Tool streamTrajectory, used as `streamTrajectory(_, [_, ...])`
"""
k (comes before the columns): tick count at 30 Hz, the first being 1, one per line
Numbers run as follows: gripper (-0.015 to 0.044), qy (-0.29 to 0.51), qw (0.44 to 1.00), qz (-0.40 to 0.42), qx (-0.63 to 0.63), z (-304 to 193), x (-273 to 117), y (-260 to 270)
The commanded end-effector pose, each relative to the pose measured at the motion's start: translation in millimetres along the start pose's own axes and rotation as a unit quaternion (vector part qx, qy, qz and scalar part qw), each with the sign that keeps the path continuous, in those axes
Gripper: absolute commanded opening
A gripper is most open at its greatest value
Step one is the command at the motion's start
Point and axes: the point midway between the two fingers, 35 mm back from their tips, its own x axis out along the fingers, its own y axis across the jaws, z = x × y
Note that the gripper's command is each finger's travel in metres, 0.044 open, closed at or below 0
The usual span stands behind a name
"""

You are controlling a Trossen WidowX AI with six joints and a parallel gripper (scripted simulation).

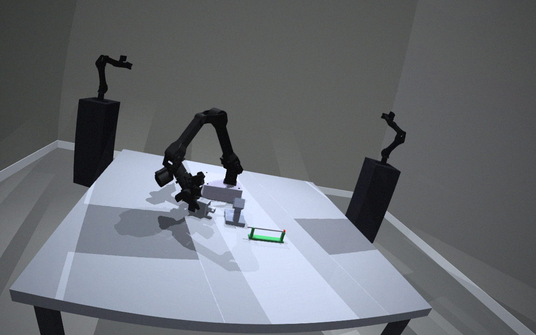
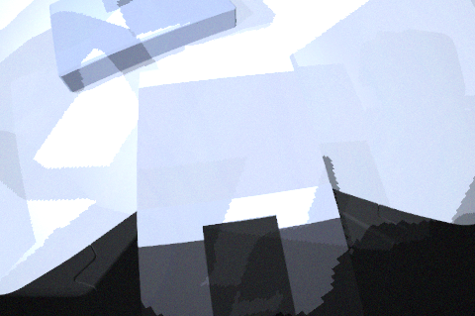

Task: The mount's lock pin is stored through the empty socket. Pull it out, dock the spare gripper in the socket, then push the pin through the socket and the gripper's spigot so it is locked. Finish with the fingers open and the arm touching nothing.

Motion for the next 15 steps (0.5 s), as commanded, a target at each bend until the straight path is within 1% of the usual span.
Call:
streamTrajectory(1, [0.0, 0.001, 1.0, -0.005, -0.005, 12.1, -14.7, -4.1])
streamTrajectory(15, [0.0, 0.001, 1.0, -0.005, -0.005, 73.7, -74.6, -1.2])
